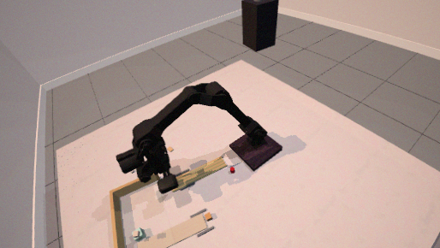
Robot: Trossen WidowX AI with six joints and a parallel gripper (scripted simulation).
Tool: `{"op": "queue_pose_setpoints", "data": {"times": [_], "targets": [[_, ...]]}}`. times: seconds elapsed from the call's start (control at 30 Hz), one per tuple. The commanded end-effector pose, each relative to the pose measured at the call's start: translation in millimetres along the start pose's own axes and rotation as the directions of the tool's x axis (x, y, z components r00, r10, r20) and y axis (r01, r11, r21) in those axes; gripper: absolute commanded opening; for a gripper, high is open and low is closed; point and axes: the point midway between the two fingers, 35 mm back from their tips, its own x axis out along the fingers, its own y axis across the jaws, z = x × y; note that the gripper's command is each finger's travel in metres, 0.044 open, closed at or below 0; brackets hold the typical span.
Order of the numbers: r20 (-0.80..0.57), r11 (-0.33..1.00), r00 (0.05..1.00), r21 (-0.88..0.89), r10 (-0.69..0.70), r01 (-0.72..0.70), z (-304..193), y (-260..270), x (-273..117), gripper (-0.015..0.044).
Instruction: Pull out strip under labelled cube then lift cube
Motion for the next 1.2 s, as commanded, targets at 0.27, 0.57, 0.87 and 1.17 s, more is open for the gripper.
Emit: {"op": "queue_pose_setpoints", "data": {"times": [0.27, 0.57, 0.87, 1.17], "targets": [[-0.002, 1.000, 1.000, -0.003, 0.003, -0.003, 1.4, 0.7, 20.0, 0.0250], [-0.002, 1.000, 1.000, -0.003, 0.003, -0.003, 1.0, 0.7, 34.8, 0.0250], [-0.002, 1.000, 1.000, -0.003, 0.003, -0.003, 0.1, 0.7, 49.1, 0.0250], [-0.002, 1.000, 1.000, 0.001, 0.000, 0.000, 0.2, 0.3, 47.3, 0.0132]]}}
